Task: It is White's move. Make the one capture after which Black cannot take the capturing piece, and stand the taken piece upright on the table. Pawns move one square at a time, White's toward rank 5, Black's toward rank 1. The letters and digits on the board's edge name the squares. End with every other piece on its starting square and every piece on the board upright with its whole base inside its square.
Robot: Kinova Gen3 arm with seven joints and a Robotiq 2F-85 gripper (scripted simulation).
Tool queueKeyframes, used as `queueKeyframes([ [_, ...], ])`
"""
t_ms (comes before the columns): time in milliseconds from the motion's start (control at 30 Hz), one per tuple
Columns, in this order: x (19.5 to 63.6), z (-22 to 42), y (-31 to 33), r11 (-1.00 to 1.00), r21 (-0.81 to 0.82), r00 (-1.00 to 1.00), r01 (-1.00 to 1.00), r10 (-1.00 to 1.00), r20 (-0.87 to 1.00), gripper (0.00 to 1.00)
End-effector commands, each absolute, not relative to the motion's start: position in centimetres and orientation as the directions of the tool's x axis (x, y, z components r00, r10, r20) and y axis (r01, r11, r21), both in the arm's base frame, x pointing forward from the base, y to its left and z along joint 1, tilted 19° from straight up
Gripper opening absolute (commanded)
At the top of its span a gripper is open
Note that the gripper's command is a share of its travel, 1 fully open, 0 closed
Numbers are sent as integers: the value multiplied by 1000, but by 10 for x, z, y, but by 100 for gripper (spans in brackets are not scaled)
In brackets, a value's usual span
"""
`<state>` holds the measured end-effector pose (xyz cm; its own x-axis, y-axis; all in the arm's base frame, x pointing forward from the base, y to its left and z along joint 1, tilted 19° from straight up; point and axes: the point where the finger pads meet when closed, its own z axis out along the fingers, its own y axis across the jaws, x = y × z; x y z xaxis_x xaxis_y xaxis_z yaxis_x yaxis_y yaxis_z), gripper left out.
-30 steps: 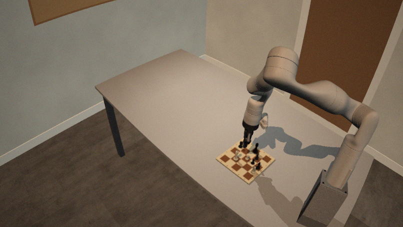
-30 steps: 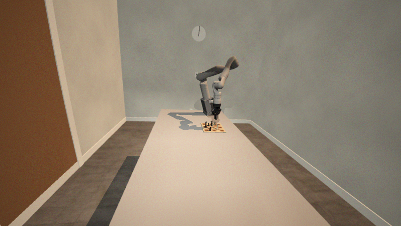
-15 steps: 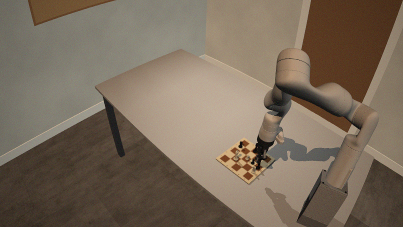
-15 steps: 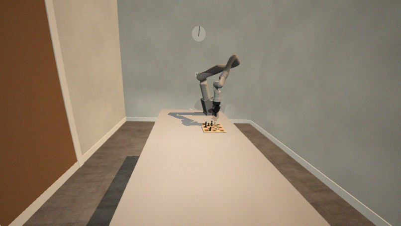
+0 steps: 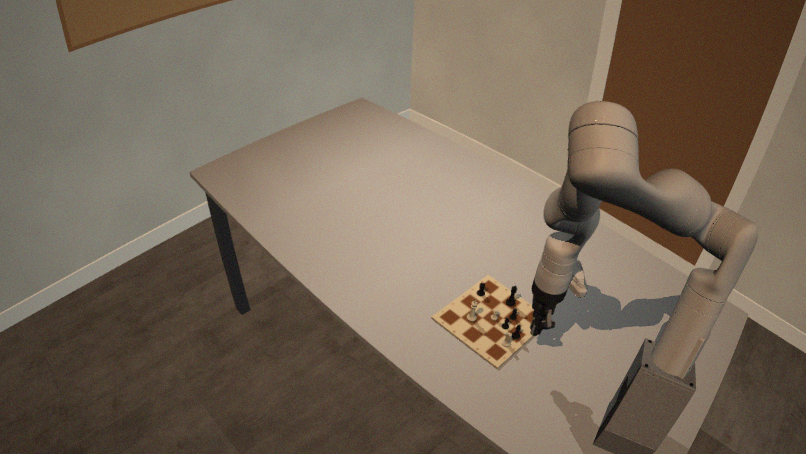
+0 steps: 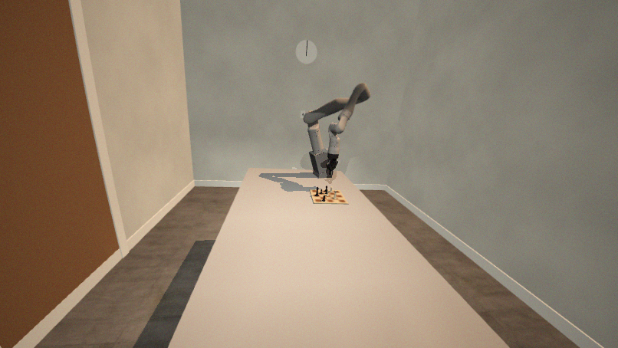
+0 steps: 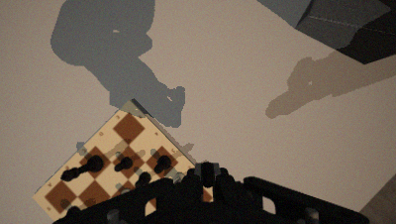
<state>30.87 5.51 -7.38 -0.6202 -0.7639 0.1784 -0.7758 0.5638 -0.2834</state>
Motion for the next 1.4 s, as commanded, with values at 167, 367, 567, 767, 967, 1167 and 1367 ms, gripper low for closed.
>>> queueKeyframes([
  [167, 309, -73, 56, 562, -283, -618, -777, -766, 177, 0],
  [367, 309, -74, 56, 562, -283, -618, -777, -766, 177, 0],
  [567, 309, -77, 55, 562, -283, -618, -777, -766, 176, 0],
  [767, 310, -86, 52, 562, -283, -618, -777, -766, 176, 0],
  [967, 311, -97, 48, 562, -284, -618, -777, -766, 176, 0],
  [1167, 314, -121, 40, 562, -284, -618, -777, -766, 176, 0],
  [1367, 317, -147, 31, 562, -284, -618, -777, -766, 176, 0],
])
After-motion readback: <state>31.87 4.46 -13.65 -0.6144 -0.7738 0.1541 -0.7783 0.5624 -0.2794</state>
